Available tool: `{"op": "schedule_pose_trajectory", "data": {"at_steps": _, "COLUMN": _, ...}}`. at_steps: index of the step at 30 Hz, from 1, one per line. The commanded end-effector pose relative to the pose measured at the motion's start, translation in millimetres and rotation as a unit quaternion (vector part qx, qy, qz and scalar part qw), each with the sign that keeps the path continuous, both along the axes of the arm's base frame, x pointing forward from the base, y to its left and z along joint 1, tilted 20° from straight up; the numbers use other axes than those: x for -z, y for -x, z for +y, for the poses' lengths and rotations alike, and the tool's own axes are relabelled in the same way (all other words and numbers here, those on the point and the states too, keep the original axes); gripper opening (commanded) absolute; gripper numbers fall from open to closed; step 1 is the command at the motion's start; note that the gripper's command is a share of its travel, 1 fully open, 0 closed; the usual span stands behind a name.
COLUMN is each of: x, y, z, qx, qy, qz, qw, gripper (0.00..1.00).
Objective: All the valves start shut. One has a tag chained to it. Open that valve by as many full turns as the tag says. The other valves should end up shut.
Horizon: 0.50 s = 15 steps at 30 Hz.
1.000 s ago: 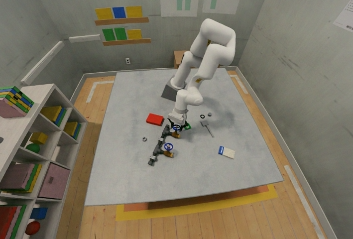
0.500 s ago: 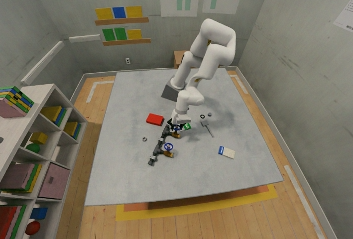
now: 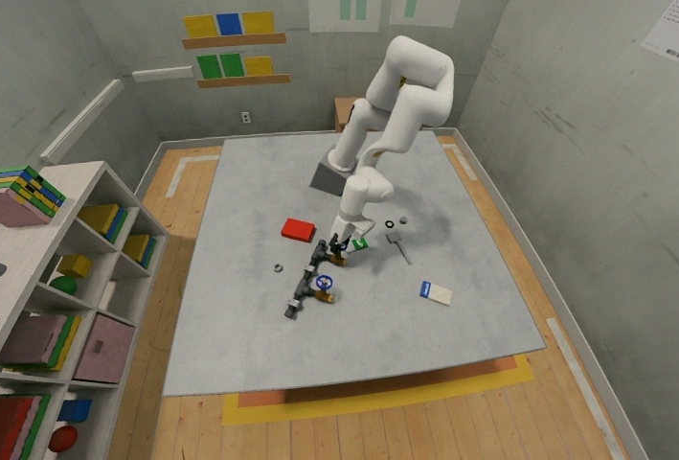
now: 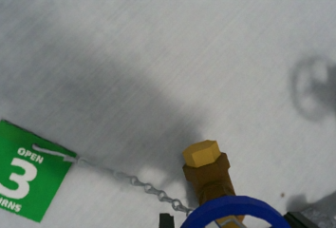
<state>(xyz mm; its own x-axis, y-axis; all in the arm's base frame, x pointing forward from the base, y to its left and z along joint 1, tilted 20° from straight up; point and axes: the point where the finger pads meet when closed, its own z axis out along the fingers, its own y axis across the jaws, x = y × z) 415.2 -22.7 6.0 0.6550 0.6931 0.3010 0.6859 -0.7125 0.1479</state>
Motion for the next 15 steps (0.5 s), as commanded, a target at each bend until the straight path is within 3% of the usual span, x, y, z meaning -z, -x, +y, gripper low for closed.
{"op": "schedule_pose_trajectory", "data": {"at_steps": 1, "x": -0.8, "y": -0.9, "z": -0.1, "qx": -0.126, "qy": 0.036, "qz": -0.05, "qw": 0.99, "gripper": 0.0}}
{"op": "schedule_pose_trajectory", "data": {"at_steps": 9, "x": -0.8, "y": -0.9, "z": -0.1, "qx": -0.278, "qy": 0.089, "qz": -0.085, "qw": 0.953, "gripper": 0.0}}
{"op": "schedule_pose_trajectory", "data": {"at_steps": 15, "x": -0.8, "y": -0.9, "z": -0.1, "qx": -0.317, "qy": 0.1, "qz": -0.105, "qw": 0.937, "gripper": 0.0}}
